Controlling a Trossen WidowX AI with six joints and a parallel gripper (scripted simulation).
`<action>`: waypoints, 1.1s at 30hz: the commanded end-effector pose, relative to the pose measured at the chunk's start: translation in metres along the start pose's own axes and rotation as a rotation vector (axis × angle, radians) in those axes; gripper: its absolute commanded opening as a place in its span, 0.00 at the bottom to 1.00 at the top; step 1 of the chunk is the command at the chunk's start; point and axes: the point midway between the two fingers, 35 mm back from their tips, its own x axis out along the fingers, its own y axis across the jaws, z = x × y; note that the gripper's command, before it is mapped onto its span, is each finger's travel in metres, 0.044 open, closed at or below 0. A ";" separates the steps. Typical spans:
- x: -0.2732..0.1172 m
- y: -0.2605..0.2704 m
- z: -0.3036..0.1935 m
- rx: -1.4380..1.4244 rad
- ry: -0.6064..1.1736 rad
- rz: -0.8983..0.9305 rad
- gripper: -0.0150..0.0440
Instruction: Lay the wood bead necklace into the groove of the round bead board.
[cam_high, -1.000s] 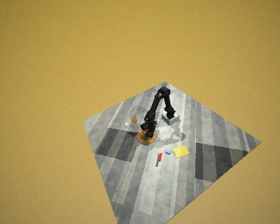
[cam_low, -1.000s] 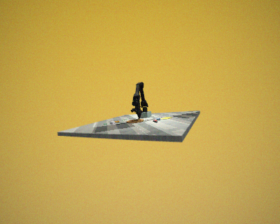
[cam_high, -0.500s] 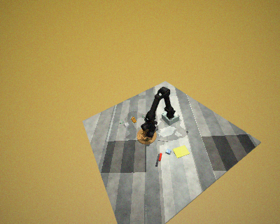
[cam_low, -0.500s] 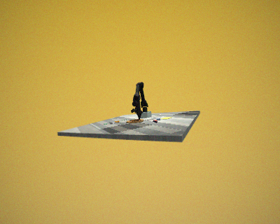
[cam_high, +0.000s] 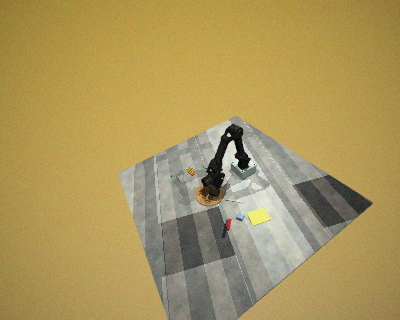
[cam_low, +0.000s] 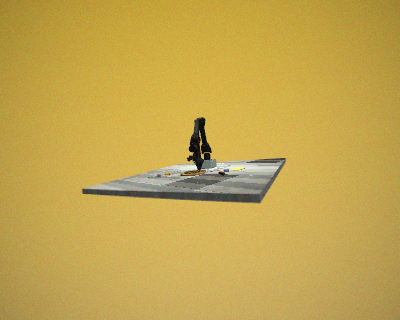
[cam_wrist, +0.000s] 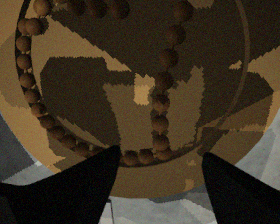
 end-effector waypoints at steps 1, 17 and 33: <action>-0.002 0.000 0.000 0.001 0.001 -0.001 0.88; -0.005 -0.001 -0.001 0.004 0.002 -0.004 1.00; -0.037 0.002 0.010 -0.182 0.002 -0.004 0.69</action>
